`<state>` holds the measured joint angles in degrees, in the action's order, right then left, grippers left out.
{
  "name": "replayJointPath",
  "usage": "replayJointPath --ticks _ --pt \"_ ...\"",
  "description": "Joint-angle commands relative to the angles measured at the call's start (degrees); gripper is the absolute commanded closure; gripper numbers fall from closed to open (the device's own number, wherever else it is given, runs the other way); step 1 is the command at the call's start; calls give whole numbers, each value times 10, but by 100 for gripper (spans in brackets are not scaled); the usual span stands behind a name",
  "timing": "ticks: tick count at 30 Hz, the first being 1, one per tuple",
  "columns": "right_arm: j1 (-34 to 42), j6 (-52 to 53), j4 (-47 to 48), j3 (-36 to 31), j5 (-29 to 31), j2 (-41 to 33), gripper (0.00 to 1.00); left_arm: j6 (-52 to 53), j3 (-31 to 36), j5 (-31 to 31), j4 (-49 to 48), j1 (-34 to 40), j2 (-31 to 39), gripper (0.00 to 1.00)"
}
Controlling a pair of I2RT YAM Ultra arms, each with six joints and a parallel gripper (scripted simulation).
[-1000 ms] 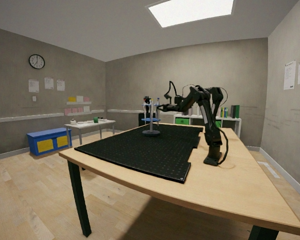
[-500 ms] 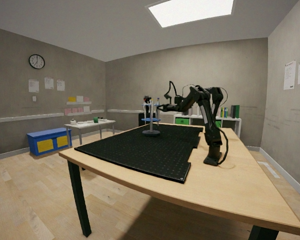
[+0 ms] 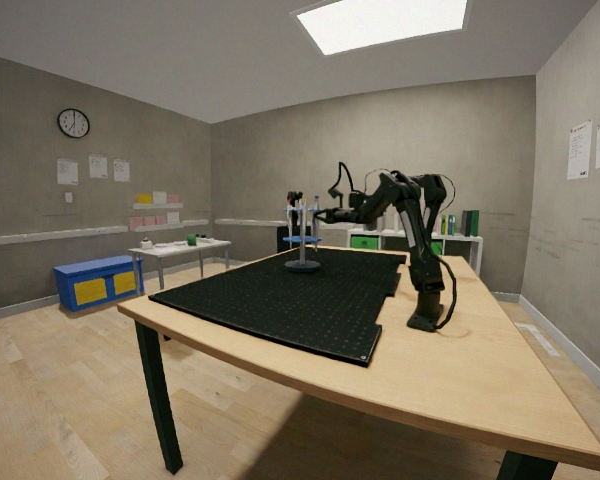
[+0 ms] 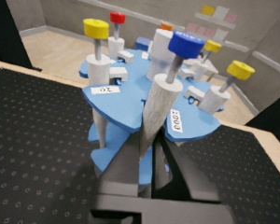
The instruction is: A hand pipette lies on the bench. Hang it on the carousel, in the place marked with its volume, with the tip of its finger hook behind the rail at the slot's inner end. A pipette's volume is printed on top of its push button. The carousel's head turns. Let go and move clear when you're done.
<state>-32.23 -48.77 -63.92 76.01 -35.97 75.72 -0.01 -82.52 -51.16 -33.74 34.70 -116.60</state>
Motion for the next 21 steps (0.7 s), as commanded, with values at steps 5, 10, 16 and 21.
replayJointPath --ticks 5,10,16,21 --pt "-5 -3 7 9 -11 -2 0 1 -16 -14 4 -6 17 88" --pt "-5 -3 7 9 -11 -2 0 4 -57 -85 14 18 -31 88" --pt "-5 -3 7 9 -11 -2 0 2 -102 -144 27 26 -61 88" --pt "-5 -3 7 9 -11 -2 0 -3 -110 -148 36 15 -46 88"
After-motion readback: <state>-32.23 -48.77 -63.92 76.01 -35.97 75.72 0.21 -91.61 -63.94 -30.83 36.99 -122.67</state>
